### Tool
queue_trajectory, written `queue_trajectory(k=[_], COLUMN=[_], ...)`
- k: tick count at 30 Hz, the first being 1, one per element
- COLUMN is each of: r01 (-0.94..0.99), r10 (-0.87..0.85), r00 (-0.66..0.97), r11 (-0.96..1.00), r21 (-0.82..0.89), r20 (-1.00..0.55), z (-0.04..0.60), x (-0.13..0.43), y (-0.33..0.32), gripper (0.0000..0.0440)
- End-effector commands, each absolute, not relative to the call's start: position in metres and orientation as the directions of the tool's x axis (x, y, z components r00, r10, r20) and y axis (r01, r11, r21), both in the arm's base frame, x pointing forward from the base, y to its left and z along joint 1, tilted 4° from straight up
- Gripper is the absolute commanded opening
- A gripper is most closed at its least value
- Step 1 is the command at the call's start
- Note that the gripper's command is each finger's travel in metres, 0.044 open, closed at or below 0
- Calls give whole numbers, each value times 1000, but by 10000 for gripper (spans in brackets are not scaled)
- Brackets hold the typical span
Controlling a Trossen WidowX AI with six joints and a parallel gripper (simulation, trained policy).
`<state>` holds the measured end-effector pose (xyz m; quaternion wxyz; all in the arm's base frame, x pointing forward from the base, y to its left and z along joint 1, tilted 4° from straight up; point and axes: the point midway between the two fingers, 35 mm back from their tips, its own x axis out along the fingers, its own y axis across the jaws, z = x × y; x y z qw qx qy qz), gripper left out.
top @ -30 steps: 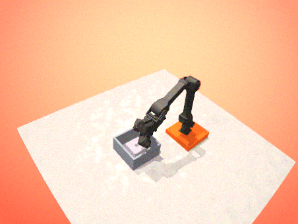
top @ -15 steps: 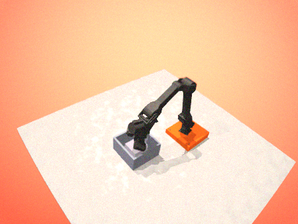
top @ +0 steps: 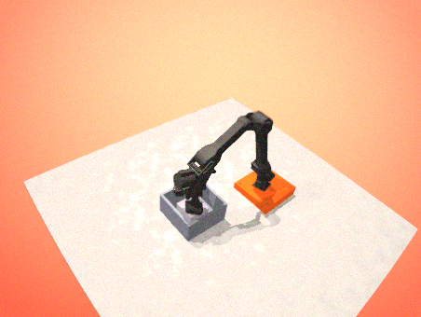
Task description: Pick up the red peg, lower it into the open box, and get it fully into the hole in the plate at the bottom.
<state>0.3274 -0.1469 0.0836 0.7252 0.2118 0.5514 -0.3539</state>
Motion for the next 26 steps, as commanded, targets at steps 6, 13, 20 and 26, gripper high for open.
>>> queue_trajectory(k=[6, 13, 20, 26], r01=[704, 669, 642, 620], r10=[-212, -159, -107, -72], r00=[175, 202, 234, 277], r11=[710, 743, 763, 775], r21=[-29, 18, 71, 121], r20=[-961, -966, -966, -958], z=[90, 108, 130, 151], x=[354, 374, 394, 412], y=[-145, -140, -130, -119], gripper=[440, 440, 440, 440])
